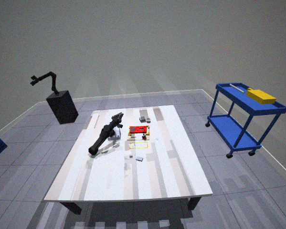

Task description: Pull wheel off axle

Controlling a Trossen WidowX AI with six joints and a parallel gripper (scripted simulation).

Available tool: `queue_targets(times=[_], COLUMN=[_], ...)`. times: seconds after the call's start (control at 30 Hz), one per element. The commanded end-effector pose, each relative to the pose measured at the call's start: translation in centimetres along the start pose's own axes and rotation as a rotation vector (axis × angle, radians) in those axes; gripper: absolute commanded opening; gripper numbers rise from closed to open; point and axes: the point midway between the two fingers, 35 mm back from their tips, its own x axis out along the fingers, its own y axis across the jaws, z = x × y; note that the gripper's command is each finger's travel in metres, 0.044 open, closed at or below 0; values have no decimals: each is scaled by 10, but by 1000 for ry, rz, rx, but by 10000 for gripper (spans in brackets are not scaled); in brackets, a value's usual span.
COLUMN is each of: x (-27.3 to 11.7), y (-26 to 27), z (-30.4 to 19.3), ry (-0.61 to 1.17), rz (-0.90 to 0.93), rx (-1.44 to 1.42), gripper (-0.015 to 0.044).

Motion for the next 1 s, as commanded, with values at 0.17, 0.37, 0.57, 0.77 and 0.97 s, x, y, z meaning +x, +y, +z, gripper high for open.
queue_targets(times=[0.17,0.37,0.57,0.77,0.97], x=[13,30,43,53,59], y=[-6,-17,-31,-48,-66], z=[21,50,81,113,144], ry=[-116,-283,-459,-636,-808], rz=[-170,-389,-598,-804,-1007], rx=[49,109,158,180,176], gripper=[300,300,300,300,300])
